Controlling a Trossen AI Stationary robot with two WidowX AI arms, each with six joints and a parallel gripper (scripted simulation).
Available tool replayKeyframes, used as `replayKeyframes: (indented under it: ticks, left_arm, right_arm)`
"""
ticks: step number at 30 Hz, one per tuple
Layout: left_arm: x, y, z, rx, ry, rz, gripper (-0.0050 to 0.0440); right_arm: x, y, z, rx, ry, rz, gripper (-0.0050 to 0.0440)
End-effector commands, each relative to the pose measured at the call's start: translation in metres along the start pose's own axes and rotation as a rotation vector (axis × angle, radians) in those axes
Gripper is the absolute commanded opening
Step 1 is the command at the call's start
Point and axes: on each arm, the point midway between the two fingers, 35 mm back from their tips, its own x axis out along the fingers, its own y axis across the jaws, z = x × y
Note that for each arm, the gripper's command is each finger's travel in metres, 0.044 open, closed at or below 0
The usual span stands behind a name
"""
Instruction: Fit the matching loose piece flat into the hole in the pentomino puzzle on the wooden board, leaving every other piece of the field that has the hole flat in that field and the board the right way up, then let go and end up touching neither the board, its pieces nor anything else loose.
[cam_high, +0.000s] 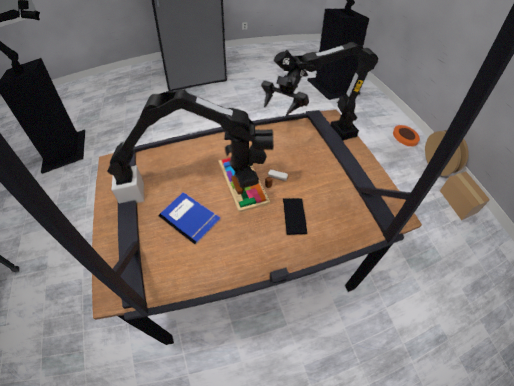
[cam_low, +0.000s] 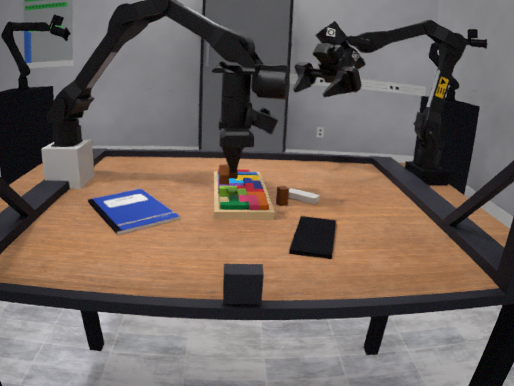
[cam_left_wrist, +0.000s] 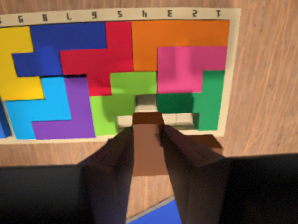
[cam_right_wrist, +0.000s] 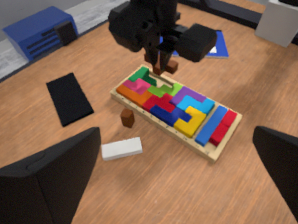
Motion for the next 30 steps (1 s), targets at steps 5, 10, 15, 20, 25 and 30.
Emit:
replayKeyframes:
  ticks: [5,10,15,20,25,30]
  left_arm:
    - [0.007,-0.002,0.002,-0.001,-0.012,-0.003,-0.0050]
    - [0.014,-0.002,0.002,-0.001,-0.012,-0.003,-0.0050]
    - [0.017,-0.002,0.002,-0.001,-0.017,-0.005,-0.0050]
    - [0.008,-0.003,0.004,-0.001,-0.036,-0.011,-0.0050]
    - [0.017,-0.003,0.002,0.000,-0.021,-0.006,-0.0050]
    - [0.029,-0.002,0.001,-0.001,-0.012,-0.003,-0.0050]
  right_arm:
    - [-0.005,-0.001,0.009,-0.020,-0.019,-0.010,0.0440]
    - [-0.005,-0.001,0.009,-0.020,-0.019,-0.010,0.0440]
    - [-0.005,-0.001,0.009,-0.020,-0.019,-0.010,0.0440]
    - [-0.005,-0.001,0.009,-0.020,-0.019,-0.010,0.0440]
    - [-0.005,-0.001,0.009,-0.020,-0.019,-0.010,0.0440]
    - [-0.005,-0.001,0.009,-0.020,-0.019,-0.010,0.0440]
